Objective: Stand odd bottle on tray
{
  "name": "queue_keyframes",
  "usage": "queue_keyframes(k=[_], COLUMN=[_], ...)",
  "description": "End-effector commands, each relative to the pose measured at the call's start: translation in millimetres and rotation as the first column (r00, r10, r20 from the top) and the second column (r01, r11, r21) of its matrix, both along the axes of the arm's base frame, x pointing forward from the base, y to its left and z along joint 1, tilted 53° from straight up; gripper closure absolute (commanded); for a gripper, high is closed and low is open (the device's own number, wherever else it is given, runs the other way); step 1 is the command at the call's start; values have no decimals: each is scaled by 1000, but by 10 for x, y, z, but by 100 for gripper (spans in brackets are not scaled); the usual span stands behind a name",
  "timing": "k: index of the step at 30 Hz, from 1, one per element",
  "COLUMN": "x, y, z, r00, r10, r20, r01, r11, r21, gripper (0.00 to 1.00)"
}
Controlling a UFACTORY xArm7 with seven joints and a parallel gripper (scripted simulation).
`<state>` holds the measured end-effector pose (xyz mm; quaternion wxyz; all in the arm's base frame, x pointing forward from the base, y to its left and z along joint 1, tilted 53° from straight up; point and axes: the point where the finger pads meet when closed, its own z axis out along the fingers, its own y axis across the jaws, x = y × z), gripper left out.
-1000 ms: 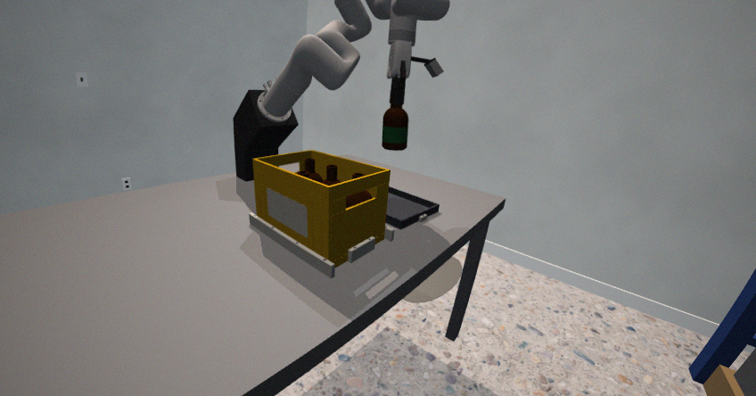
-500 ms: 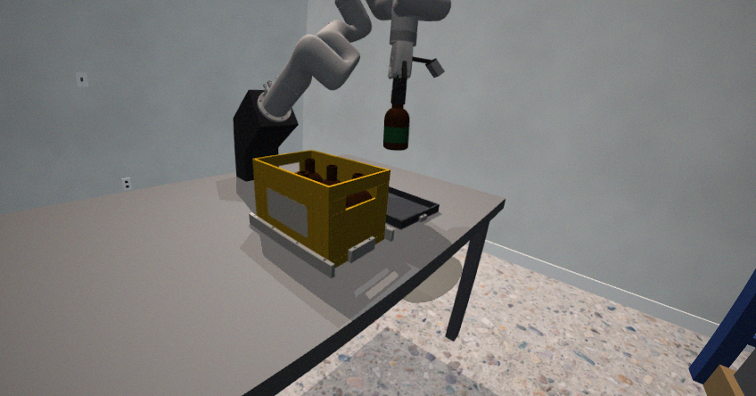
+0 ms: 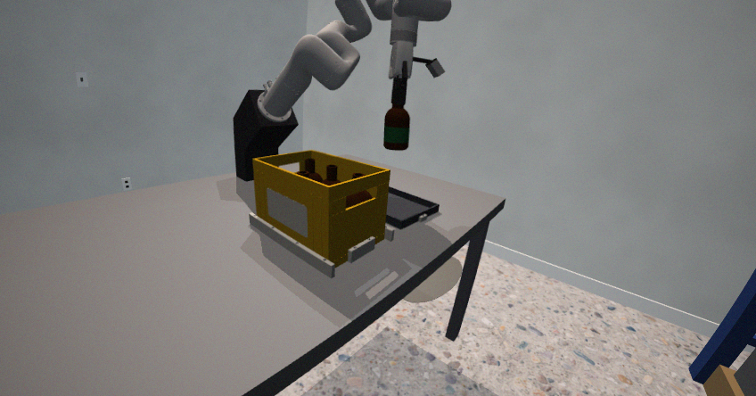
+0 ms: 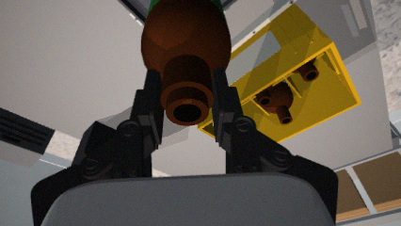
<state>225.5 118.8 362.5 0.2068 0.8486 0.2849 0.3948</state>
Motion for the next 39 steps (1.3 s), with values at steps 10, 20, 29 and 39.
queue_keyframes(k=[10,20,29,39], x=[-3,4,40,146], y=[4,3,-2,-18], z=[9,4,-24,-104], r00=[1000,1000,1000,1000], r10=[2,2,2,2], r20=[2,2,2,2], r01=[-2,-2,-2,-2], r11=[1000,1000,1000,1000], r21=[0,0,0,0], gripper=[100,100,100,100])
